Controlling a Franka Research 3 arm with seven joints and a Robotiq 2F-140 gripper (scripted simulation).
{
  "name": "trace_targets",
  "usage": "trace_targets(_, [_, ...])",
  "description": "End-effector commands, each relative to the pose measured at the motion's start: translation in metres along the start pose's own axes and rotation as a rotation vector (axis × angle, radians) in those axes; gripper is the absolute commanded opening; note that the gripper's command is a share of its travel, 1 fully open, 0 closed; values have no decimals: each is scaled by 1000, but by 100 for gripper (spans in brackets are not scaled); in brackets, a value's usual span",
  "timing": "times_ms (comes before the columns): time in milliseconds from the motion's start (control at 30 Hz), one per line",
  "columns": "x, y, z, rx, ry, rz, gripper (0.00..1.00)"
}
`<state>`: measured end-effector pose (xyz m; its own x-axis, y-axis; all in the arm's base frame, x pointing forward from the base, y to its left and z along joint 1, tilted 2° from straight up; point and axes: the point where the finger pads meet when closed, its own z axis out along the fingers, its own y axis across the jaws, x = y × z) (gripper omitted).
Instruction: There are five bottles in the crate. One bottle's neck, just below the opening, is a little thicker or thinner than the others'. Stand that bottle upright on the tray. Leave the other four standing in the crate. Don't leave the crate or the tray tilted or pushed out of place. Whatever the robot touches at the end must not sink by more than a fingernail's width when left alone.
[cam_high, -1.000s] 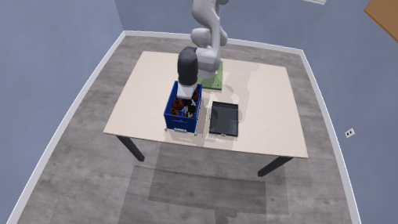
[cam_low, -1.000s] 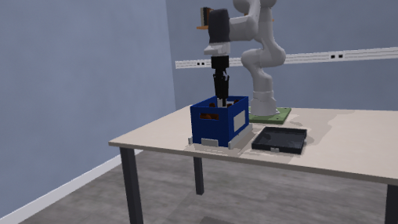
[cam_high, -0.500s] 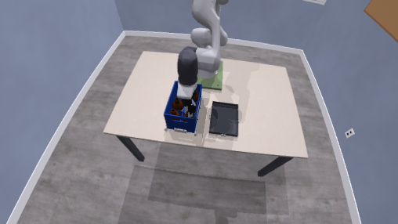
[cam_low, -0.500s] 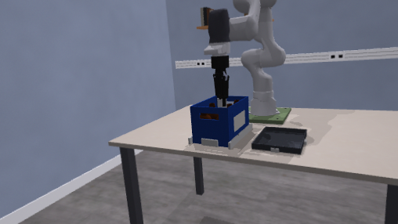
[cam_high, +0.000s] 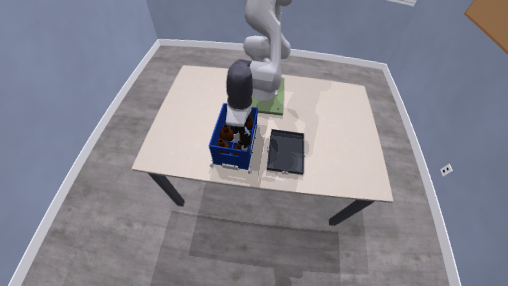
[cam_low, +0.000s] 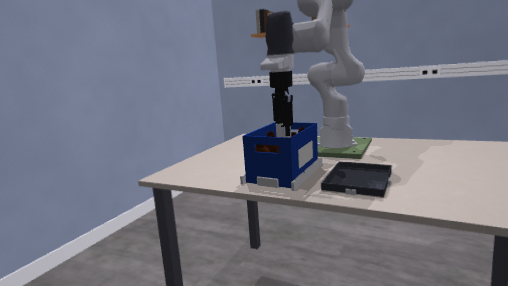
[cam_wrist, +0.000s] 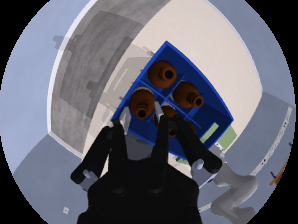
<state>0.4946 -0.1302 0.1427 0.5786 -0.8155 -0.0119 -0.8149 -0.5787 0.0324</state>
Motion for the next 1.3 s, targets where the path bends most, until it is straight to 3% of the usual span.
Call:
trace_targets(0, [1,0,1,2,-1,4,44])
trace_targets(967, [1,0,1,2,-1,4,44])
trace_targets(1267, [1,1,-9,2,-1,4,44])
